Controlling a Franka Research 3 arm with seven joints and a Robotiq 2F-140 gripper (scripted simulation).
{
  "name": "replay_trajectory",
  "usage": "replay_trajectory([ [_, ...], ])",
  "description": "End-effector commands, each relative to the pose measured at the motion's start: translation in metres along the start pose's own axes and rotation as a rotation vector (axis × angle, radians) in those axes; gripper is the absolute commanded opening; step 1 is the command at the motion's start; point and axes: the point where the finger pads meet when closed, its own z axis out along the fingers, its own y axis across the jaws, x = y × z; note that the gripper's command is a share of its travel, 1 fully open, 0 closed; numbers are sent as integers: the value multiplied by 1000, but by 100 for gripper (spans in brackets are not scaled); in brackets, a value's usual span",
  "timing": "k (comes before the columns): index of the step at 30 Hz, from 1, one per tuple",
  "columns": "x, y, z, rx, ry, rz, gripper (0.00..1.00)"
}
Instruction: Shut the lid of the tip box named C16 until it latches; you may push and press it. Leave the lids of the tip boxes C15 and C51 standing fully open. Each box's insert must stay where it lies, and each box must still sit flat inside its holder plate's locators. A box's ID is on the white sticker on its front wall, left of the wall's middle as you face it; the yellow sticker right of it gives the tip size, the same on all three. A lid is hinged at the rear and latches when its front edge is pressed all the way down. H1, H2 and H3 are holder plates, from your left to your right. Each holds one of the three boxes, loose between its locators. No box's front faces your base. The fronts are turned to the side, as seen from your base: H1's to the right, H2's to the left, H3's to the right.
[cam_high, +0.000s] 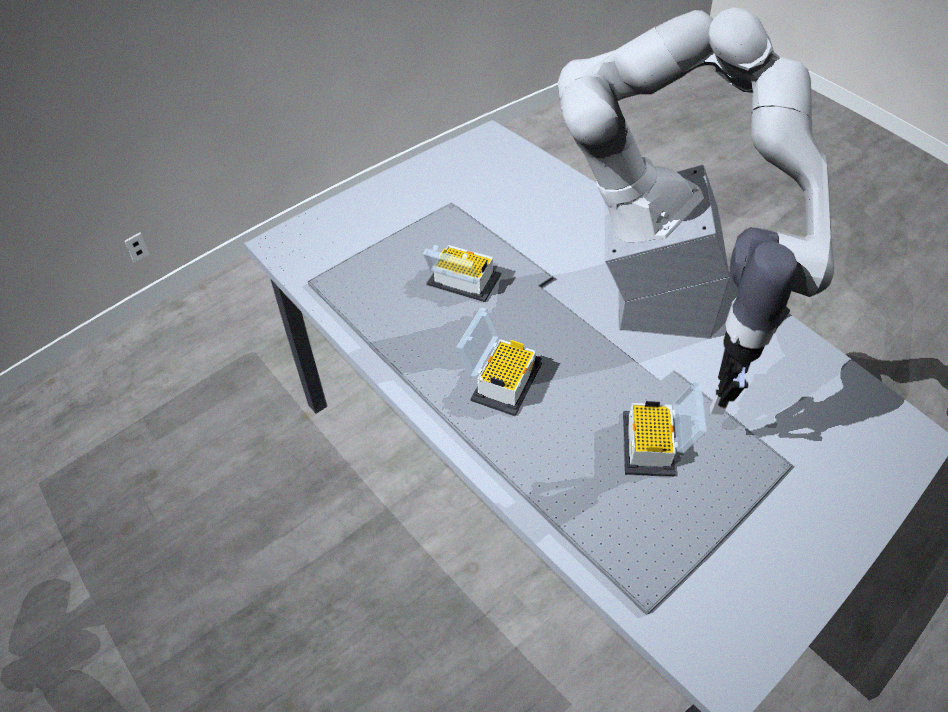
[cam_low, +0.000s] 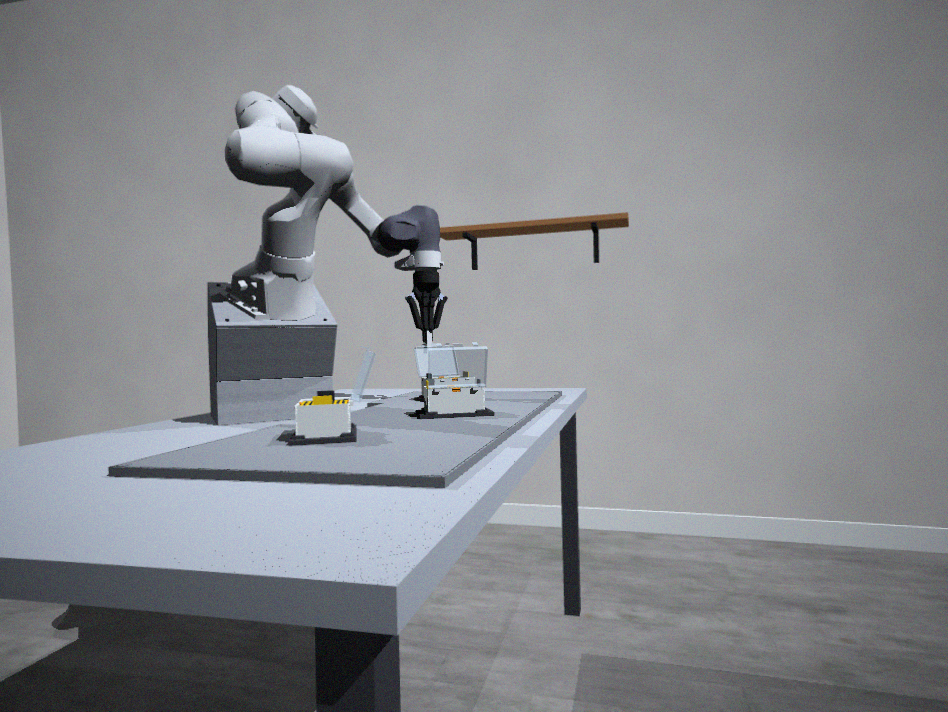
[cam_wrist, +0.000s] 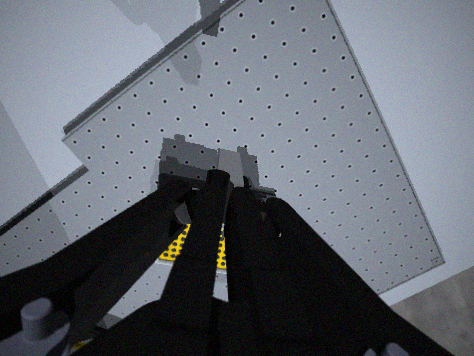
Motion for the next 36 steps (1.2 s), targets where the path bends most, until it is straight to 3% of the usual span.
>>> replay_trajectory([
  [1,1,2,0,-4,2,-4,0],
  [36,-32,2,-4,-4,2,-4,0],
])
